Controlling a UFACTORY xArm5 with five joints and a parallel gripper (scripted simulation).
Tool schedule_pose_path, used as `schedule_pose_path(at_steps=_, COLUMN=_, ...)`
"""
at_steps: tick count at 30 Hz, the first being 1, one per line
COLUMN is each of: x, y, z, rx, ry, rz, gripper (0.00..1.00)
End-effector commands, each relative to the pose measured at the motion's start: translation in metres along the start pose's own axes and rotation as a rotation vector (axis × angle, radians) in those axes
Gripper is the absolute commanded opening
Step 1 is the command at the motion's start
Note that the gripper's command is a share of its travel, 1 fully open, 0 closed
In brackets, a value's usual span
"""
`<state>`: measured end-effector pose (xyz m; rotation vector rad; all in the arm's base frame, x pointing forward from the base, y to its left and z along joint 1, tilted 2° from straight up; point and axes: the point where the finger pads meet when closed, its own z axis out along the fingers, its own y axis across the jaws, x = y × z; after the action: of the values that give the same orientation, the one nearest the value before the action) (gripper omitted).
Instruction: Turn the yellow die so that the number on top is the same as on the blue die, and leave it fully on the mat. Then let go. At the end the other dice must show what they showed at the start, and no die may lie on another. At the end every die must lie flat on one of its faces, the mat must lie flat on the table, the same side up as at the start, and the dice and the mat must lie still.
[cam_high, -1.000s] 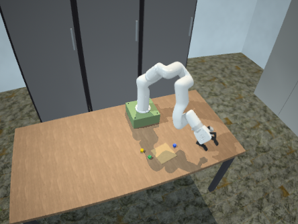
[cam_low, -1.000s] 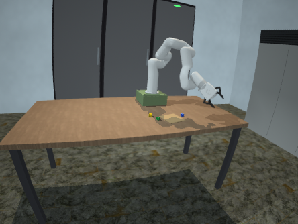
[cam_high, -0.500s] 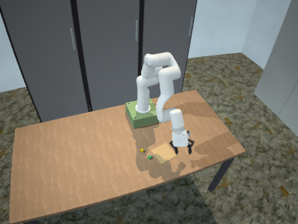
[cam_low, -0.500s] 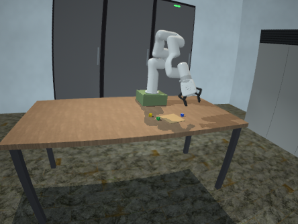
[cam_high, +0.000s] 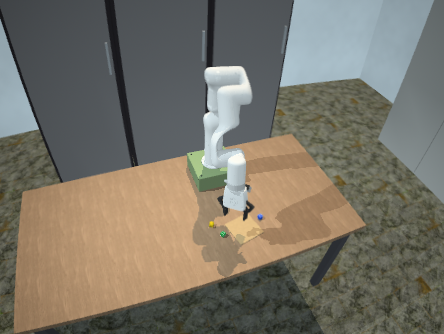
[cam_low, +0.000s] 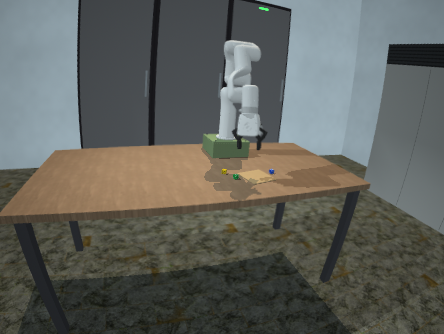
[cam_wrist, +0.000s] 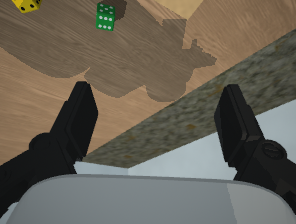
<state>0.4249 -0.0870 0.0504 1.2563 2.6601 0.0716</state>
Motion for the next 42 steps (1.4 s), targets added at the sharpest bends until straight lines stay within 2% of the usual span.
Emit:
schedule_pose_path(at_steps=1, x=0.009, y=-0.042, z=-0.012, rx=0.06, ry=0.062, rz=-0.008, gripper=1.0)
schedule_pose_path(at_steps=5, x=0.028, y=-0.088, z=-0.022, rx=0.121, ry=0.148, rz=-0.012, gripper=1.0)
schedule_pose_path(at_steps=7, x=0.028, y=-0.088, z=-0.022, rx=0.121, ry=0.148, rz=-0.012, gripper=1.0)
schedule_pose_path(at_steps=10, x=0.036, y=-0.103, z=-0.025, rx=0.139, ry=0.18, rz=-0.013, gripper=1.0)
schedule_pose_path(at_steps=28, x=0.039, y=-0.107, z=-0.025, rx=0.143, ry=0.188, rz=-0.014, gripper=1.0)
schedule_pose_path(at_steps=32, x=0.041, y=-0.11, z=-0.01, rx=0.143, ry=0.189, rz=-0.014, gripper=1.0)
schedule_pose_path(at_steps=39, x=0.049, y=-0.117, z=0.044, rx=0.143, ry=0.189, rz=-0.014, gripper=1.0)
schedule_pose_path(at_steps=41, x=0.049, y=-0.117, z=0.044, rx=0.143, ry=0.189, rz=-0.014, gripper=1.0)
schedule_pose_path(at_steps=42, x=0.05, y=-0.118, z=0.052, rx=0.143, ry=0.189, rz=-0.014, gripper=1.0)
